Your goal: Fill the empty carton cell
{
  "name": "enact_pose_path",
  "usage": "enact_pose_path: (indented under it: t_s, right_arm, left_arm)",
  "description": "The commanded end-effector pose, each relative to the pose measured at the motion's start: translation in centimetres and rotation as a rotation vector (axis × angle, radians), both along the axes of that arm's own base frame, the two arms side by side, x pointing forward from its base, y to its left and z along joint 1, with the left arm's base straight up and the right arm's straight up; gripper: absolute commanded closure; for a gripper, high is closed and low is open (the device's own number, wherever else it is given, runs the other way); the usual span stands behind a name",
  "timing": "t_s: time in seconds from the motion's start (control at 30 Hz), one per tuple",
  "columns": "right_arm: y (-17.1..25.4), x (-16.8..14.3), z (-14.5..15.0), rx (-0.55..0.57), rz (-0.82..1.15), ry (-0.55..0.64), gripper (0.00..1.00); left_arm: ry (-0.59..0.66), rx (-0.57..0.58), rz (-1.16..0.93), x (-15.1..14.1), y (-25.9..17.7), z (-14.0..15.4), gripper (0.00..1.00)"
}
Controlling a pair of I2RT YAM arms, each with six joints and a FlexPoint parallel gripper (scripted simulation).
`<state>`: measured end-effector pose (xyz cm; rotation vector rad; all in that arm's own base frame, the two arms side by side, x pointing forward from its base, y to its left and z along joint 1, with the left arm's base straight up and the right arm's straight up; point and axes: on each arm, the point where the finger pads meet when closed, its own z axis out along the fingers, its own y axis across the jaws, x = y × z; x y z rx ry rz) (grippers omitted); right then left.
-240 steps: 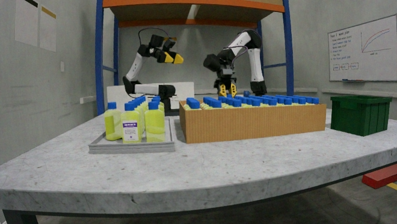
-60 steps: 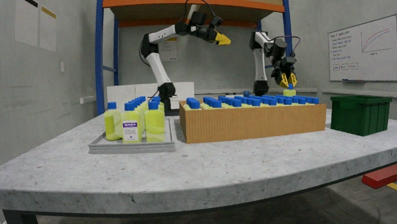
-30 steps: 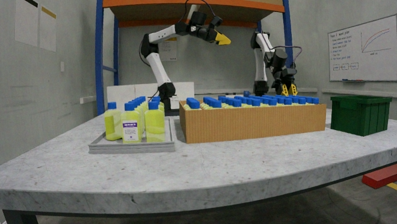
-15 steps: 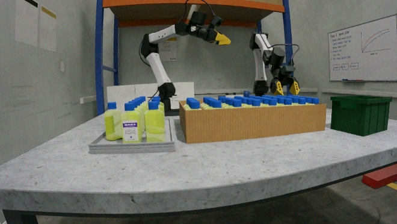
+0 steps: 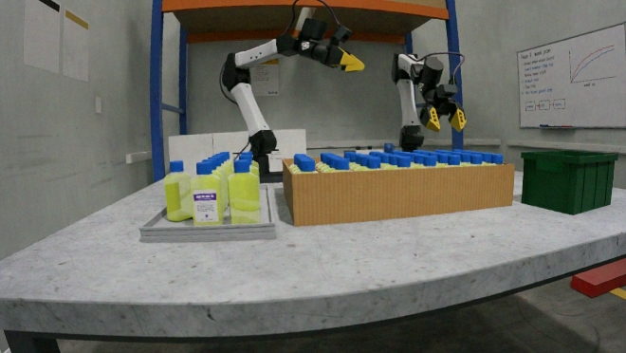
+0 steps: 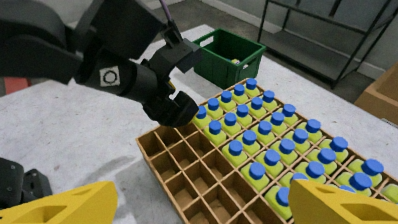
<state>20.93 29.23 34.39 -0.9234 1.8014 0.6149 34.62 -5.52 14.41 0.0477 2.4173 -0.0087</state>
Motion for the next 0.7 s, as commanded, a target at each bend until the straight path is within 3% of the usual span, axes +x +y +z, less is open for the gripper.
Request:
enact_pose_path:
  t_s: [0.0, 0.23, 0.67]
  right_arm:
    - [-0.3, 0.4, -0.4, -0.004, -0.025, 0.007, 0.14]
    - [-0.3, 0.4, -0.7, -0.01, -0.024, 0.01, 0.14]
    - [-0.2, 0.2, 0.4, 0.01, -0.012, -0.006, 0.14]
  left_arm:
    - [0.139, -0.004, -0.004, -1.1, 0.0, 0.0, 0.23]
    - [0.262, 0.001, -0.01, -0.4, -0.1, 1.2, 0.23]
    - [0.273, -0.005, -0.008, 1.4, -0.3, 2.3, 0.23]
